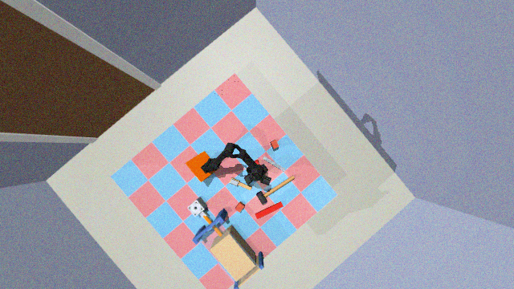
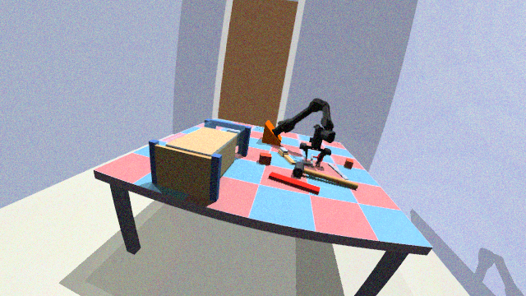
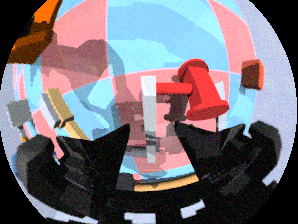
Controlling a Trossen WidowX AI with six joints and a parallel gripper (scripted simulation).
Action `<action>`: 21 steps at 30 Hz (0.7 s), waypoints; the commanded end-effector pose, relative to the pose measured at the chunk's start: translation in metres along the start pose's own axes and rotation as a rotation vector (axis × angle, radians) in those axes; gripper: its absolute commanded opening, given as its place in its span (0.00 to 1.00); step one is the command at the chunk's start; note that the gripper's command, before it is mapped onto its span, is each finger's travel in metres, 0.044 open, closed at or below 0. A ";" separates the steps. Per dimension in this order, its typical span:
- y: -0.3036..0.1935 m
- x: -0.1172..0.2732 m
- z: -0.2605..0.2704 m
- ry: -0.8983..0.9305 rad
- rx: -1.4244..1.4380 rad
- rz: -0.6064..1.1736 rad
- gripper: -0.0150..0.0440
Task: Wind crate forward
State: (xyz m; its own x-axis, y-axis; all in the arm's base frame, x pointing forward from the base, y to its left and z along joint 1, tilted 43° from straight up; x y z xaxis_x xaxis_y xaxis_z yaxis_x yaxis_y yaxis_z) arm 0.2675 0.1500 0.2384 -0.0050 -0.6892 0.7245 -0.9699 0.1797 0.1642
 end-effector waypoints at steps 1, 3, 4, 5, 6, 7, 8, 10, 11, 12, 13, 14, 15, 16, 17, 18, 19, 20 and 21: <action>0.000 0.000 0.000 0.000 0.002 0.000 0.75; 0.000 0.000 0.000 0.000 0.002 0.000 0.73; 0.000 0.000 0.000 0.000 0.002 0.000 0.72; 0.000 0.000 0.000 0.000 0.002 0.000 0.71; 0.000 0.000 0.000 0.000 0.002 0.000 0.69; 0.000 0.000 0.000 0.000 0.002 0.000 0.68; 0.000 0.000 0.000 0.000 0.002 0.000 0.67; 0.000 0.000 0.000 0.000 0.002 0.000 0.65; 0.000 0.000 0.000 0.000 0.002 0.000 0.64; 0.000 0.000 0.000 0.000 0.002 0.000 0.63; 0.000 0.000 0.000 0.000 0.002 0.000 0.62; 0.000 0.000 0.000 0.000 0.002 0.000 0.60; 0.000 0.000 0.000 0.000 0.002 0.000 0.59; 0.000 0.000 0.000 0.000 0.002 0.000 0.58; 0.000 0.000 0.000 0.000 0.002 0.000 0.57; 0.000 0.000 0.000 0.000 0.002 0.000 0.56; 0.000 0.000 0.000 0.000 0.002 0.000 0.55; 0.000 0.000 0.000 0.000 0.002 0.000 0.54; 0.000 0.000 0.000 0.000 0.002 0.000 0.53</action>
Point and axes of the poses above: the point midway between the two fingers, 35 mm back from their tips, its own x axis back along the fingers, its own z axis across the jaws, y = z × x, the point moved 10 cm from there along x, back along the fingers, and after that the axes turned 11 degrees about -x, right-handed, at the moved point
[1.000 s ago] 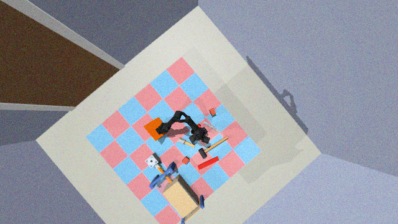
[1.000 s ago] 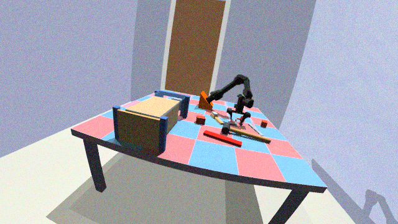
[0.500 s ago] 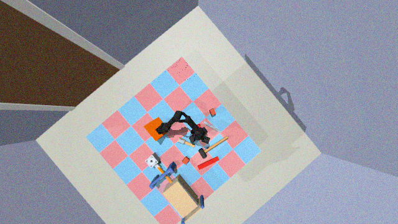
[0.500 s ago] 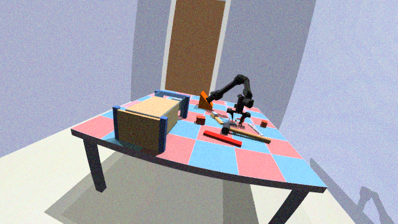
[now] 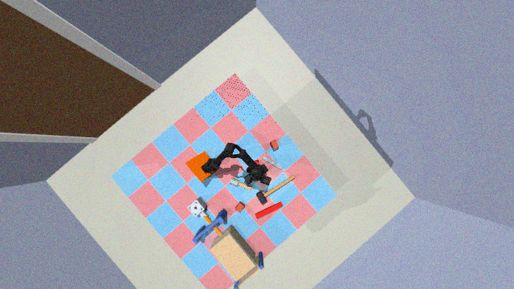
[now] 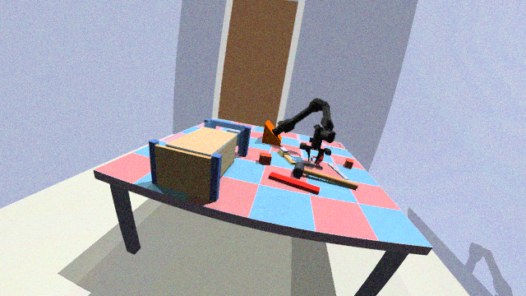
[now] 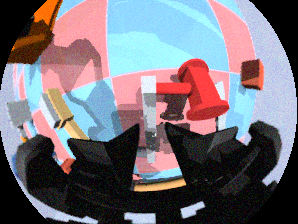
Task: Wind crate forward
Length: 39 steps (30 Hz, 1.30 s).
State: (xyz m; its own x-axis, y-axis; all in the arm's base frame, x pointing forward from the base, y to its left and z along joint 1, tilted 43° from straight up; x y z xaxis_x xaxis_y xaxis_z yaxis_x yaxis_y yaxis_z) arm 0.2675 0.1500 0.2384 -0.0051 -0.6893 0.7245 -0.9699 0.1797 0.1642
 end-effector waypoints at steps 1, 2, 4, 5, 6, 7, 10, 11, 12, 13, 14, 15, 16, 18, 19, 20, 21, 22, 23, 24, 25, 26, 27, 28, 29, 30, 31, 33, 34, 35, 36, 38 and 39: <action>0.000 0.000 0.000 0.000 0.001 0.000 0.51; 0.000 0.000 0.000 0.000 0.001 0.000 0.50; 0.000 0.000 0.000 0.000 0.001 0.000 0.48; 0.000 0.000 0.000 0.000 0.001 0.000 0.47; 0.000 0.000 0.000 0.000 0.001 0.000 0.46; 0.000 0.000 0.000 0.000 0.001 0.000 0.45; 0.000 0.000 0.000 0.000 0.001 0.000 0.41; 0.000 0.000 0.000 0.000 0.001 0.000 0.40; 0.000 0.000 0.000 0.000 0.001 0.000 0.39; 0.000 0.000 0.000 0.000 0.001 0.000 0.38; 0.000 0.000 0.000 0.000 0.001 0.000 0.37; 0.000 0.000 0.000 0.000 0.001 0.000 0.36; 0.000 0.000 0.000 0.000 0.001 0.000 0.34; 0.000 0.000 0.000 0.000 0.001 0.000 0.32; 0.000 0.000 0.000 0.000 0.001 0.000 0.31; 0.000 0.000 0.000 0.000 0.001 0.000 0.30; 0.000 0.000 0.000 0.000 0.001 0.000 0.25; 0.000 0.000 0.000 0.000 0.001 0.000 0.25; 0.000 0.000 0.000 0.000 0.001 0.000 0.25; 0.000 0.000 0.000 0.000 0.001 0.000 0.25; 0.000 0.000 0.000 0.000 0.001 0.000 0.25; 0.000 0.003 -0.001 0.000 0.000 0.001 0.25; -0.002 0.008 -0.001 0.001 -0.002 0.002 0.25; -0.003 0.015 -0.001 0.002 -0.006 0.005 0.25; -0.005 0.024 -0.002 0.003 -0.011 0.008 0.25; -0.007 0.036 -0.002 0.004 -0.017 0.012 0.25; -0.008 0.049 -0.002 0.005 -0.024 0.016 0.25; -0.008 0.081 -0.002 0.003 -0.042 0.024 0.25; -0.007 0.098 -0.001 0.001 -0.051 0.028 0.25; -0.005 0.114 0.000 -0.002 -0.061 0.033 0.25; -0.001 0.130 0.000 -0.006 -0.071 0.037 0.25; 0.005 0.150 0.002 -0.013 -0.084 0.042 0.25; 0.005 0.153 0.002 -0.014 -0.085 0.043 0.25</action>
Point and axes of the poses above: the point midway between the two fingers, 35 mm back from their tips, its own x axis back along the fingers, its own z axis across the jaws, y = z × x, the point moved 10 cm from there along x, back along the fingers, and after that the axes turned 11 degrees about -x, right-handed, at the moved point
